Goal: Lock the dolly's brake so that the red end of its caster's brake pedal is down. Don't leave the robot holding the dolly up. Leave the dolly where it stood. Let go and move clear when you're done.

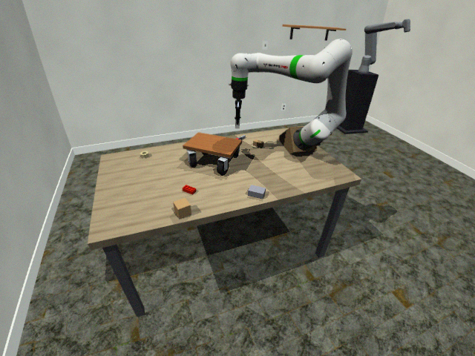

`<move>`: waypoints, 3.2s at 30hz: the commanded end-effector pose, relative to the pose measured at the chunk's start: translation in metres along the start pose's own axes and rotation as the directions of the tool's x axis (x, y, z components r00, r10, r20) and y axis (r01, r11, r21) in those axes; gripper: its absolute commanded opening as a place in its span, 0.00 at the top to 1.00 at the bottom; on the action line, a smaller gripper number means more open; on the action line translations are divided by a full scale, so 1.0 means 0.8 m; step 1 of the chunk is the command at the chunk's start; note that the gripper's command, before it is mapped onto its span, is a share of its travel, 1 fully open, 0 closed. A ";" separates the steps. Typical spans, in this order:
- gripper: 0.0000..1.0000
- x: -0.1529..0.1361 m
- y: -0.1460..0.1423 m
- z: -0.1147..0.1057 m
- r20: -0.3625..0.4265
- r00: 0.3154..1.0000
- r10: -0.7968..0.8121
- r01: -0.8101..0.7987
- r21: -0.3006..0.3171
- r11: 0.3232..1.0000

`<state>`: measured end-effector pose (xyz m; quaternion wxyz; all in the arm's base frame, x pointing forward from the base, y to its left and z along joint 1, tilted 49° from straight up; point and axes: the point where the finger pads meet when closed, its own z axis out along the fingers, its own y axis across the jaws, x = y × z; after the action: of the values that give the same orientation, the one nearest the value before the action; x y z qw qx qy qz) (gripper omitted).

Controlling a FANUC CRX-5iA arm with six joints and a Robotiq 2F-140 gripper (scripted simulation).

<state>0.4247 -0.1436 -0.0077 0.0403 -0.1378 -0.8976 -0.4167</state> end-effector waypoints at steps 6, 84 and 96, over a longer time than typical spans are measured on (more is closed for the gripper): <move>1.00 0.000 0.000 0.000 -0.017 0.999 0.041 -0.041 0.005 0.999; 1.00 0.002 -0.001 0.090 -0.017 0.999 0.041 -0.041 0.005 0.999; 1.00 0.002 -0.001 0.090 -0.017 0.999 0.041 -0.041 0.005 0.999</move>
<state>0.4261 -0.0891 -0.0545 0.0568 -0.1525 -0.8952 -0.4149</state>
